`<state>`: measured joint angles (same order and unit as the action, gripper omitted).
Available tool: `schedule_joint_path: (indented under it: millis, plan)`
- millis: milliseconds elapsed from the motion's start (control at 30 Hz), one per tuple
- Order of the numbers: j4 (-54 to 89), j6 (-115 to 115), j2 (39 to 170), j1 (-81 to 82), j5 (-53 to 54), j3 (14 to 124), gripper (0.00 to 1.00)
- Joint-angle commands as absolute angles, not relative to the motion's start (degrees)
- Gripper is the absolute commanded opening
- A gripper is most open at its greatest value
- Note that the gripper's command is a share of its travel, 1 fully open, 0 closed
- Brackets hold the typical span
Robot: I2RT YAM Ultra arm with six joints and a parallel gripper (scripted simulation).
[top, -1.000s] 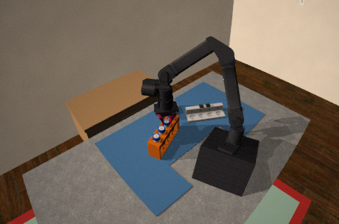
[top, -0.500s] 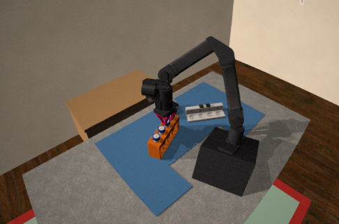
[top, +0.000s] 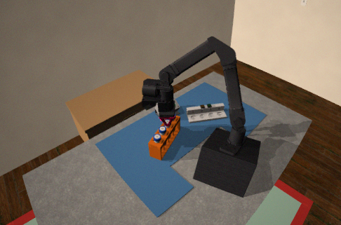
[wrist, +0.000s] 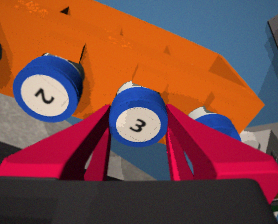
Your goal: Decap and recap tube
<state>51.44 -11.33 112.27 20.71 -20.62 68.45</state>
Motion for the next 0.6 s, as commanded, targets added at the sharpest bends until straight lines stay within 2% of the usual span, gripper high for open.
schedule_joint_path:
  millis: [0, 567]
  plan:
    - [51.4, -26.2, 112.0, 20.9, -20.7, 68.7, 0.0]
    - [51.5, -69.2, 111.9, 20.9, -20.7, 68.7, 0.0]
